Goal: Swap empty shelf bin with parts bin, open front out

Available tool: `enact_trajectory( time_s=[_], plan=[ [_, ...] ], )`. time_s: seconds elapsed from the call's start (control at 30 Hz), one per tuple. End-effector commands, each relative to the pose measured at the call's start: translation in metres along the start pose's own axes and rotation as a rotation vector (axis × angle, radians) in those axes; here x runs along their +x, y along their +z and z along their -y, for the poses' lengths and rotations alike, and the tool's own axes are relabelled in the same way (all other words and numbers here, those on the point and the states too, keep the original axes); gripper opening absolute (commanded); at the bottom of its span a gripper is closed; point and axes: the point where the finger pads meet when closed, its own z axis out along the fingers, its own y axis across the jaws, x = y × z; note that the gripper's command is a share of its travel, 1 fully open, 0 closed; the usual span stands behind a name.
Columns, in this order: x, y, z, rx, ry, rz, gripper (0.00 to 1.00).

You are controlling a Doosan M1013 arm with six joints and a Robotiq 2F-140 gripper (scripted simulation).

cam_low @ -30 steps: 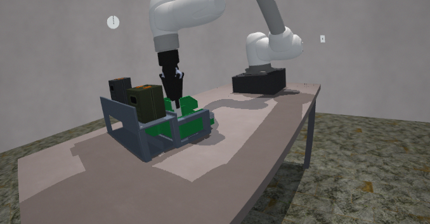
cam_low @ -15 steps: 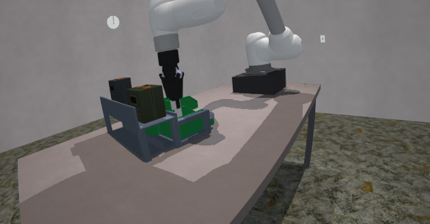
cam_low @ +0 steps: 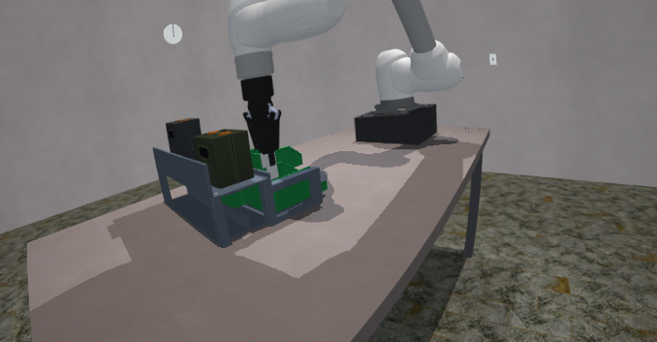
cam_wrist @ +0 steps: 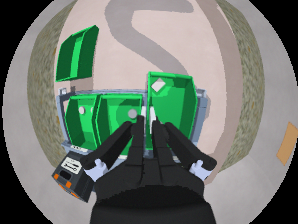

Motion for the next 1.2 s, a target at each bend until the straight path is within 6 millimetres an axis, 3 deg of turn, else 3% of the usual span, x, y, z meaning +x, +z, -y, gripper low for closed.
enact_trajectory(
  time_s=[0.0, 1.17],
  plan=[
    [-0.001, 0.0, 0.001, 0.002, 0.002, 0.006, 0.15],
    [0.0, -0.015, 0.001, 0.002, 0.002, 0.006, 0.15]
  ],
)
